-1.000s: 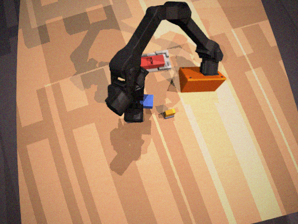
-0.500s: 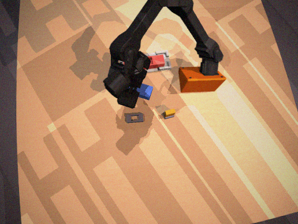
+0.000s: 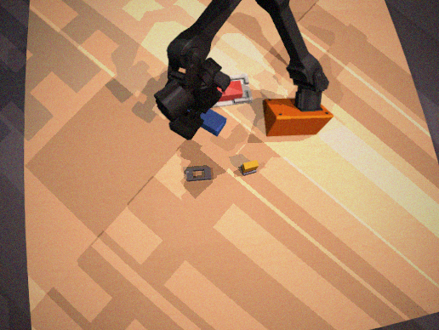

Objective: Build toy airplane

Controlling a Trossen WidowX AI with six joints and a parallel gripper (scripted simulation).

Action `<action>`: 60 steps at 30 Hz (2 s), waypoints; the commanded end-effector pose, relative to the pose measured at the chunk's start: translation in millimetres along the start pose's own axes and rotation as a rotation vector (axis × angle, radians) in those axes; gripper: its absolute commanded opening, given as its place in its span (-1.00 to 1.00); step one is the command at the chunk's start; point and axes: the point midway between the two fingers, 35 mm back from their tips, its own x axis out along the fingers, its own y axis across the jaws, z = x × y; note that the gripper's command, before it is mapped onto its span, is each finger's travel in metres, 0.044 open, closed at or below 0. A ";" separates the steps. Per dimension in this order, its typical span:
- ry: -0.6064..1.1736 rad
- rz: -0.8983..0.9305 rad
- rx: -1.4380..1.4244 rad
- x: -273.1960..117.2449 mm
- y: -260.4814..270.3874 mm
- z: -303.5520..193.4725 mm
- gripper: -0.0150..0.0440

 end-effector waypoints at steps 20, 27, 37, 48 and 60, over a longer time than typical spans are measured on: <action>-0.016 -0.005 0.413 13.2 -68.3 18.8 -0.49; -0.022 -0.009 0.543 18.9 -89.6 20.8 -0.49; -0.033 -0.016 0.730 27.8 -119.5 20.6 -0.49; -0.041 -0.021 0.851 34.1 -138.1 18.6 -0.22; -0.041 -0.021 0.851 34.1 -138.2 18.6 0.18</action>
